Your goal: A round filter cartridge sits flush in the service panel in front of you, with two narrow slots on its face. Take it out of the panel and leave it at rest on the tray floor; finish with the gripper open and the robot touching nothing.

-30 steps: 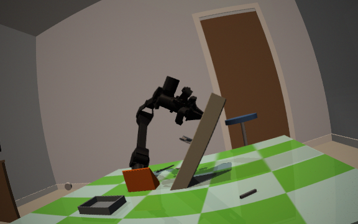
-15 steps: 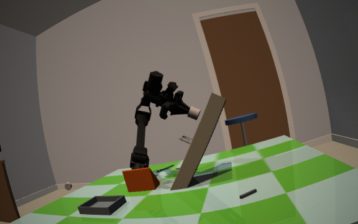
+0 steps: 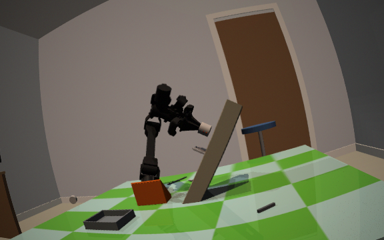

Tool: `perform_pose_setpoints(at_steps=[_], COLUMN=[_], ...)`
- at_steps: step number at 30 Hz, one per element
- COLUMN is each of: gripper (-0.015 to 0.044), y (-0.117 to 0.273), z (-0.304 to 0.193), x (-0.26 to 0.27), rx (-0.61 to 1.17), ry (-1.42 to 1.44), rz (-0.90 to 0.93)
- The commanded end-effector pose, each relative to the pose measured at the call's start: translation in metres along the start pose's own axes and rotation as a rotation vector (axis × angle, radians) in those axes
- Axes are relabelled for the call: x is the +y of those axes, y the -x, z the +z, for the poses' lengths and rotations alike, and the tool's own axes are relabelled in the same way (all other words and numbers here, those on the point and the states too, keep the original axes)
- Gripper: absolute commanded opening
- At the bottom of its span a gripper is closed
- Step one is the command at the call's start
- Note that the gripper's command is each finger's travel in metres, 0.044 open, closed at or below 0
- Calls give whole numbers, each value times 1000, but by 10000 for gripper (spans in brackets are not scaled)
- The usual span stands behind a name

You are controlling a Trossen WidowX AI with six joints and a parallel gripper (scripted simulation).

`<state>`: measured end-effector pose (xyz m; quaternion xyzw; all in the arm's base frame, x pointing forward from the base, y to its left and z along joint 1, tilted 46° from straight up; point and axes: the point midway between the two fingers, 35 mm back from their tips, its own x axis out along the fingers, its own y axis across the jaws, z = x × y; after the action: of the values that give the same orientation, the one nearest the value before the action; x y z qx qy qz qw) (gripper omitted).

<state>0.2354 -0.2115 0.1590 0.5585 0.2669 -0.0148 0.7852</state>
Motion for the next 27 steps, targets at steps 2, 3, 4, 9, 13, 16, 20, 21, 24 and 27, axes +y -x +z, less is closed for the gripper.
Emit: perform_pose_setpoints(at_steps=[2,3,4,9,13,16,20,21,24,27], gripper=[0,0,0,0,53,89,89,89,89,89], y=[-1,-2,-2,-5,-5,-5,-5,-5,-5,-5], z=[-13,-16,-19,-35,-33,-33,-33,-33,-33,-39], x=[-5,-6,-7,-14,-14,-14,-14,-14,-14,-16], rx=[-6,-6,-6,-6,0,0,0,0,0,-6], ry=[12,12,12,12,-1,-1,-1,-1,-1,12], rz=[5,5,5,5,0,0,0,0,0,5])
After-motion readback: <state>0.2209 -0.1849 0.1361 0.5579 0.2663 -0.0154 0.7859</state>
